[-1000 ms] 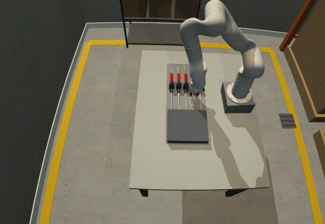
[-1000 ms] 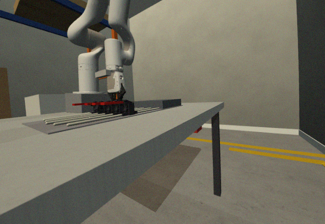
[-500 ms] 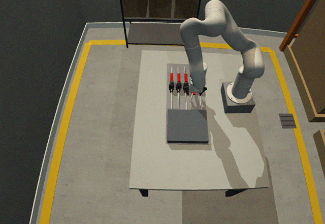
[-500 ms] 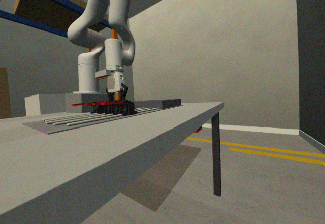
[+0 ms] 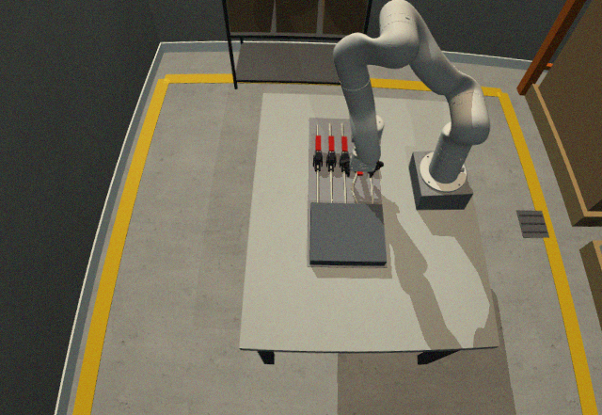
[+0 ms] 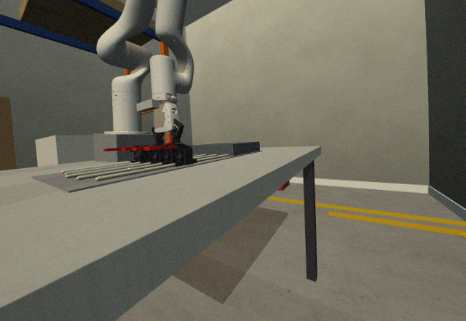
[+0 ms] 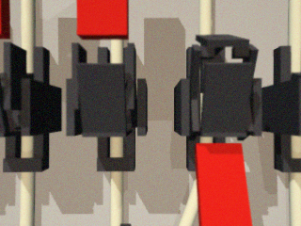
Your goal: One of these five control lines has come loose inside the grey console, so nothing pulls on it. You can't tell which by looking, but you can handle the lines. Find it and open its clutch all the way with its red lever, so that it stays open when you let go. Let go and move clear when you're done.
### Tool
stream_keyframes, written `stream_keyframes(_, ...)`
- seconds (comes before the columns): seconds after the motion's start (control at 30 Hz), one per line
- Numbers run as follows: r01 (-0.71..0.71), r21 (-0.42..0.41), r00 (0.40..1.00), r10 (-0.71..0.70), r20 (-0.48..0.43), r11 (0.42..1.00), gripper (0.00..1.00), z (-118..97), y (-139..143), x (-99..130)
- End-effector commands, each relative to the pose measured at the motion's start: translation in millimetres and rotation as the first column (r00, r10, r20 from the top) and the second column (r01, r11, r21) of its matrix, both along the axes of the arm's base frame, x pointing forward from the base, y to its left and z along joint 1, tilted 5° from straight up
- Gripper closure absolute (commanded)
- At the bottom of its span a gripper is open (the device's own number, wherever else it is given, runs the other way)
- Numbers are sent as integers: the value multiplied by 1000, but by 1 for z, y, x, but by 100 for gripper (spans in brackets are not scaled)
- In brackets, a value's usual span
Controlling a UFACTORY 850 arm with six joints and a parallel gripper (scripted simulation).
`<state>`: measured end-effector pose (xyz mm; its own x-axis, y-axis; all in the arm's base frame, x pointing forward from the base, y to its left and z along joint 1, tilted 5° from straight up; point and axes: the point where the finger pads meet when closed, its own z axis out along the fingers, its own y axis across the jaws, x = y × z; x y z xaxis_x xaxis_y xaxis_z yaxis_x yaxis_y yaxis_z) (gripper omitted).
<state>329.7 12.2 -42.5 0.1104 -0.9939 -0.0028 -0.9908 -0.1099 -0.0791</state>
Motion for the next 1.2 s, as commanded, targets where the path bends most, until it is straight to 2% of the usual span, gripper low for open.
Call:
stream_keyframes(0.0,0,0,1000,0,1,1000,0,0,0,0)
stream_keyframes(0.4,0,0,1000,0,1,1000,0,14,0,-1)
stream_keyframes(0.83,0,0,1000,0,1,1000,0,60,-1,-4)
stream_keyframes(0.9,0,0,1000,0,1,1000,0,60,-1,-4)
stream_keyframes(1.17,0,0,1000,0,1,1000,0,87,-1,-6)
